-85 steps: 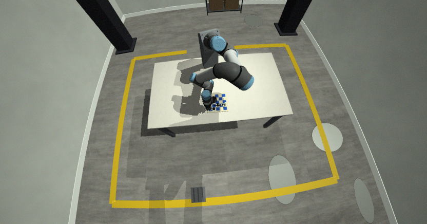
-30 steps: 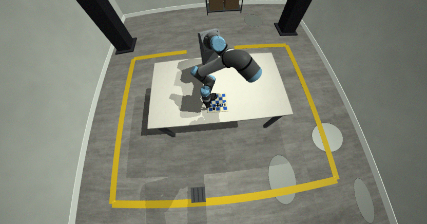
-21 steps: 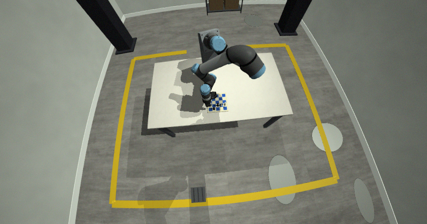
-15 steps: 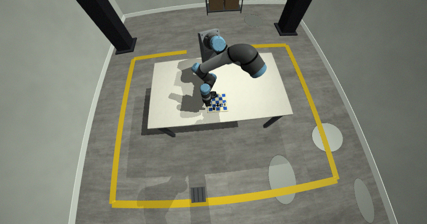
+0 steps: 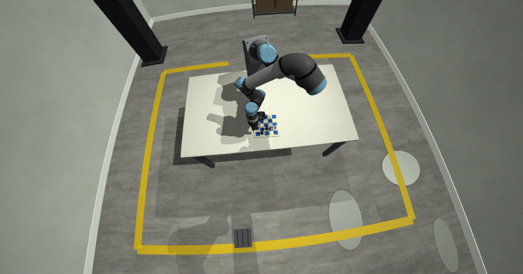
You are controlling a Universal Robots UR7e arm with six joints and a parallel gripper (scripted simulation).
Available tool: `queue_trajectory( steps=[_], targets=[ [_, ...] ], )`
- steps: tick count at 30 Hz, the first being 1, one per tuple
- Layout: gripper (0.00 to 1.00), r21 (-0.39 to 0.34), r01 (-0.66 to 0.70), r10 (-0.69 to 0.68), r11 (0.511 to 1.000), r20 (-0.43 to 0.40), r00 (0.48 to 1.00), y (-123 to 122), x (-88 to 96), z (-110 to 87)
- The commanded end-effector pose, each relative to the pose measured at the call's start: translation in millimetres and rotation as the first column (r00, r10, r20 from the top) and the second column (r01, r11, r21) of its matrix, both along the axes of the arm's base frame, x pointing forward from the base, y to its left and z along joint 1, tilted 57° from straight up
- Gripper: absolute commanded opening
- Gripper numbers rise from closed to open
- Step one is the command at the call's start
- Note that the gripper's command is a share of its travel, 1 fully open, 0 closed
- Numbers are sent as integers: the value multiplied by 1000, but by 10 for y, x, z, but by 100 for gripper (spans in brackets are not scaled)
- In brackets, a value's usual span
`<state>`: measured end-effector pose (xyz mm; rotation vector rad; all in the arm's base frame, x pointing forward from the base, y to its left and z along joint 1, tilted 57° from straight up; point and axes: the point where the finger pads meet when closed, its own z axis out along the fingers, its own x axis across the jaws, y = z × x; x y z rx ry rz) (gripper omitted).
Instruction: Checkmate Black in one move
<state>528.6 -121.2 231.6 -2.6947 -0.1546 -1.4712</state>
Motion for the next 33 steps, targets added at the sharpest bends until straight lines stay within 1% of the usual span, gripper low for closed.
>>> queue_trajectory(
  steps=[1,5,9,11,16,20,26,28,33],
  targets=[
    [0,13,9,-9,1000,-1,1000,14,-5,-4],
    [0,57,37,-37,998,-8,999,63,-19,-29],
    [0,135,90,-87,987,-23,996,150,-47,-73],
    [0,135,90,-87,987,-23,996,150,-47,-73],
    [0,270,182,-172,945,-60,983,302,-102,-148],
    [0,389,268,-246,881,-105,964,439,-160,-215],
    [0,545,385,-339,745,-188,922,635,-259,-312],
    [0,545,385,-339,745,-188,922,635,-259,-312],
    [0,630,455,-388,629,-253,886,760,-334,-375]
  ],
)
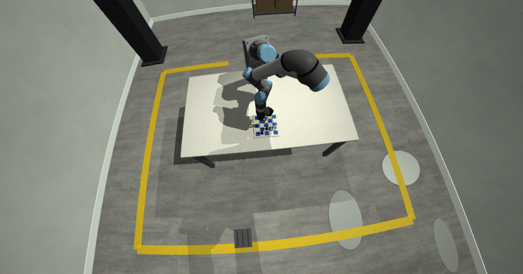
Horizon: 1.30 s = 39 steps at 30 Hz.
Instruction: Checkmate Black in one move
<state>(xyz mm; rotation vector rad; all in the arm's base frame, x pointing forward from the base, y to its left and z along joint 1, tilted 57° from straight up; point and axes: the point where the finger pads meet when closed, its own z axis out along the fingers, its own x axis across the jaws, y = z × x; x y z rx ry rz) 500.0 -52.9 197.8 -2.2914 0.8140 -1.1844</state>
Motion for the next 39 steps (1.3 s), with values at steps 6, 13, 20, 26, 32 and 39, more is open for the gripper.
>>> queue_trajectory(
  steps=[6,13,20,26,32,39],
  targets=[
    [0,172,114,-111,978,-31,993,161,-104,-80],
    [0,193,129,-124,973,-36,992,181,-118,-90],
    [0,194,129,-124,972,-37,992,181,-118,-90],
    [0,194,129,-124,972,-37,992,181,-118,-90],
    [0,194,129,-124,972,-37,992,182,-113,-94],
    [0,194,129,-125,972,-37,992,188,-70,-121]
  ],
)
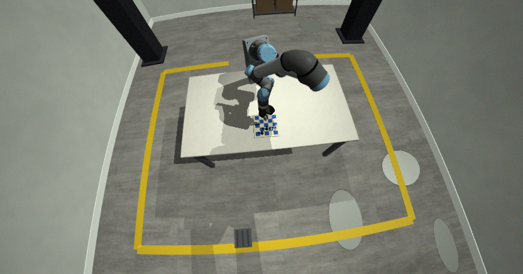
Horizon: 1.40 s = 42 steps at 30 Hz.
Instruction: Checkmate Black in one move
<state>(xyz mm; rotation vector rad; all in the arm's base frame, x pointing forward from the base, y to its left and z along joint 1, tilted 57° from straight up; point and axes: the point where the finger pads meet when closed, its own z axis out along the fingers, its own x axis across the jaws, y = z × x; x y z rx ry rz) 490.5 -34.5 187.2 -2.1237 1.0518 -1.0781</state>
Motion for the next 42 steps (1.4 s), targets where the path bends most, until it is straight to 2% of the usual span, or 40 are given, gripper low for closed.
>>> queue_trajectory(
  steps=[1,10,35,42],
  targets=[
    [0,0,0,0,1000,0,1000,5,36,-21],
    [0,0,0,0,1000,0,1000,19,142,-90],
    [0,0,0,0,1000,0,1000,91,696,-448],
    [0,0,0,0,1000,0,1000,99,760,-490]
  ],
)
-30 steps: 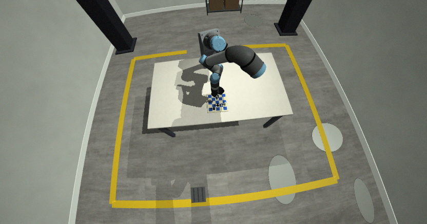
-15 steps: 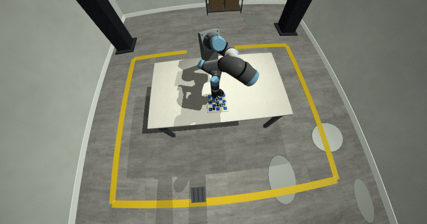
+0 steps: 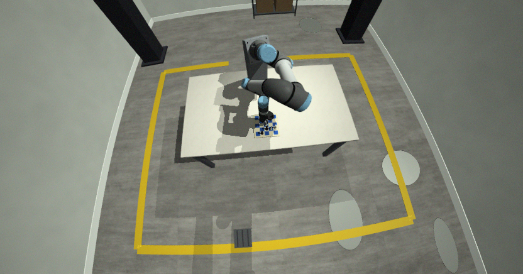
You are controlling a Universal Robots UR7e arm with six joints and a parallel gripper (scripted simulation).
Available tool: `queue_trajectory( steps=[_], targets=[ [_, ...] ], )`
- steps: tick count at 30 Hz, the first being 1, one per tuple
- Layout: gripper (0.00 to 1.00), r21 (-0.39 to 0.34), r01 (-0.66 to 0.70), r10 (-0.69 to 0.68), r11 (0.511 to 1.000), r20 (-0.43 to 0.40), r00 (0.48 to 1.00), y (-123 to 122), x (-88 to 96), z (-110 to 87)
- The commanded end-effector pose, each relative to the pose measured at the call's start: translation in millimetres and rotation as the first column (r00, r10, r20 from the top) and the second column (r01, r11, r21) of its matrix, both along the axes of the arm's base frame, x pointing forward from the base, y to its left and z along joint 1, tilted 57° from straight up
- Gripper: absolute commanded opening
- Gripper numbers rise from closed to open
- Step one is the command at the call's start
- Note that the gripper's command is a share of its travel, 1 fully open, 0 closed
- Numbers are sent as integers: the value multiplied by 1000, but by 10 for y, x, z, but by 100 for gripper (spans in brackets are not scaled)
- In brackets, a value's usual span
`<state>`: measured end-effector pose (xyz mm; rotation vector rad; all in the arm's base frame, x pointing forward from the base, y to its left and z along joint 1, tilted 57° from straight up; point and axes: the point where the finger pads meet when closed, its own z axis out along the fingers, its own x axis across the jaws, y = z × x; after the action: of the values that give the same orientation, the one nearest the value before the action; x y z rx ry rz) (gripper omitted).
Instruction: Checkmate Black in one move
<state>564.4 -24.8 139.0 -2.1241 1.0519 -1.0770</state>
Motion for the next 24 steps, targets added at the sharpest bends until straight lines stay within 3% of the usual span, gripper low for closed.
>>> queue_trajectory(
  steps=[1,24],
  targets=[
    [0,-1,0,0,1000,1,1000,4,28,-13],
    [0,-1,0,0,1000,1,1000,6,45,-24]
  ],
)
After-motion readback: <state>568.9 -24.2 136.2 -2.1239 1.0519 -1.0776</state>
